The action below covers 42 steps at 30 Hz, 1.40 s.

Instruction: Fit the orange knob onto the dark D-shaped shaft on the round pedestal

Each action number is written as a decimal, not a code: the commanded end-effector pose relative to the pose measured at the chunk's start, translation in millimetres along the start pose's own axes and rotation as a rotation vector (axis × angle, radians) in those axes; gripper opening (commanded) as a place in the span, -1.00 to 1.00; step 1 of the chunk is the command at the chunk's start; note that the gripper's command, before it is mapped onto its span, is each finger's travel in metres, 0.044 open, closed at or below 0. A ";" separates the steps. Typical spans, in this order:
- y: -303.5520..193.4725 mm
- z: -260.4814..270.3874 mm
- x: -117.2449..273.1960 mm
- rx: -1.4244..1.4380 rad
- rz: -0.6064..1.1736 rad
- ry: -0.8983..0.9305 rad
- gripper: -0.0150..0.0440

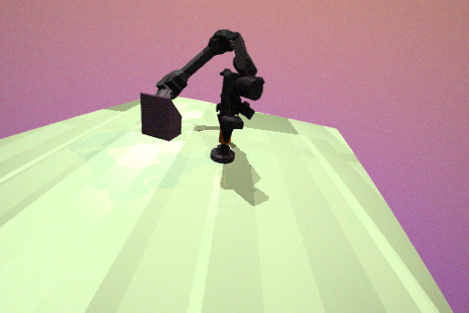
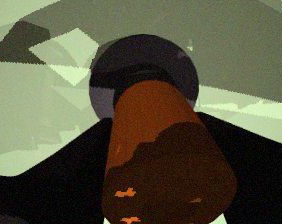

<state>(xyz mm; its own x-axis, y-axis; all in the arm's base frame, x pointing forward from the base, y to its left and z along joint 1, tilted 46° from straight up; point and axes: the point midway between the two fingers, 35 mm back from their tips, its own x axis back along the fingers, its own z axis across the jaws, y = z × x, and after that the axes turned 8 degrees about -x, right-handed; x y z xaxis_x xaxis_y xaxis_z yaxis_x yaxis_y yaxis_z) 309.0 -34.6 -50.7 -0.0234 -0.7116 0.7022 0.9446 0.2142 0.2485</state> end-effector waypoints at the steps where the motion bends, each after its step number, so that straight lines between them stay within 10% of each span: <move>1: -1.5 1.7 -0.4 0.003 -0.003 0.003 -0.49; 42: 1.0 0.2 0.2 0.212 -0.004 0.003 -0.49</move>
<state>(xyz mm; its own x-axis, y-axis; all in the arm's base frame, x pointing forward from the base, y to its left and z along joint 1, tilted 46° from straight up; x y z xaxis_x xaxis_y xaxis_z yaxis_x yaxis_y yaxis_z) 310.1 -35.1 -50.8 -0.0226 -0.7124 0.7014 0.8567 0.3478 0.3808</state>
